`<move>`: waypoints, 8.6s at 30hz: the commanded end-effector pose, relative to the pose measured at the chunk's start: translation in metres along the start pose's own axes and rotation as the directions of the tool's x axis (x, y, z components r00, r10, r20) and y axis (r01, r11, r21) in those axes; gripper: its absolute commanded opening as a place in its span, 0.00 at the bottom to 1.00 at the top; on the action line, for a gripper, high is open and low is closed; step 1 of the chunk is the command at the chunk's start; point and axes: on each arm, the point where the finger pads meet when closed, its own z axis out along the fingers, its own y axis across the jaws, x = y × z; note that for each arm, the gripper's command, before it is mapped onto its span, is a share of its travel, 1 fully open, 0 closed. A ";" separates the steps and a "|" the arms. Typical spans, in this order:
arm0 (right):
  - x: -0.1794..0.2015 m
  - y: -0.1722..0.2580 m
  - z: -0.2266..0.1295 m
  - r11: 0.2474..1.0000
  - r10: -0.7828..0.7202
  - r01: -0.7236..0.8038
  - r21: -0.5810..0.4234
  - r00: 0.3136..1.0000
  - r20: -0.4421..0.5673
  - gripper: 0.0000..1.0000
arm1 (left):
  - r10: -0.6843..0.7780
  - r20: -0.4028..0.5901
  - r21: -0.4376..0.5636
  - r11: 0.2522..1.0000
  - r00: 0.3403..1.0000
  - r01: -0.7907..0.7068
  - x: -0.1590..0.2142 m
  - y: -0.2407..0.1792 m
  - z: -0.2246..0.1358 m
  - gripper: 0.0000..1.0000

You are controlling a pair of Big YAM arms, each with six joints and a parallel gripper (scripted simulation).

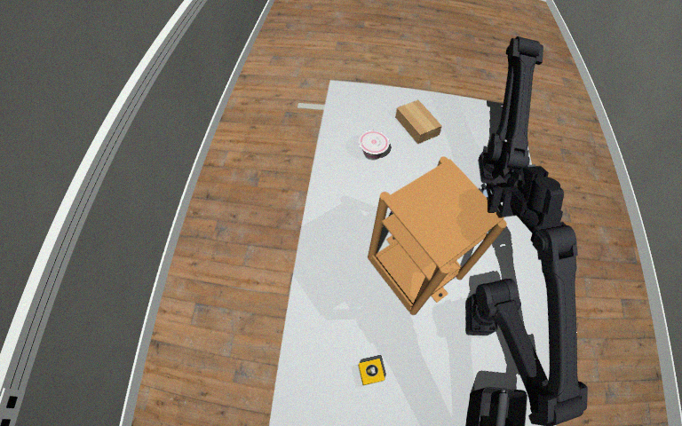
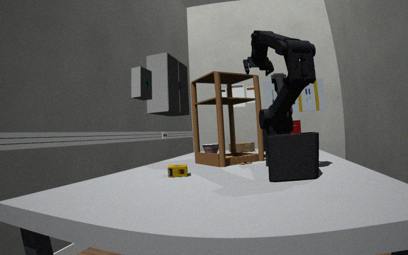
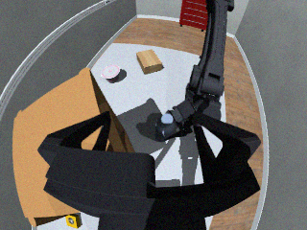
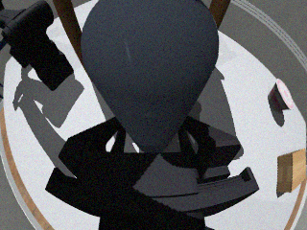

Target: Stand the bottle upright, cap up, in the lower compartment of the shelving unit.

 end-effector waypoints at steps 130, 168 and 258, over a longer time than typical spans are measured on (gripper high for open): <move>-0.135 0.028 0.150 0.994 0.111 -0.108 -0.033 0.985 0.128 0.53 | -0.002 0.021 -0.001 1.000 1.000 0.002 -0.010 0.000 -0.006 1.00; -0.086 0.020 0.112 0.997 0.077 -0.076 -0.021 0.996 0.038 0.87 | -0.002 0.021 -0.001 1.000 1.000 0.002 -0.010 0.000 -0.006 1.00; -0.162 0.005 -0.047 0.041 -0.777 0.999 0.002 0.030 0.628 0.87 | -0.002 0.021 -0.001 1.000 1.000 0.002 -0.010 0.000 -0.006 1.00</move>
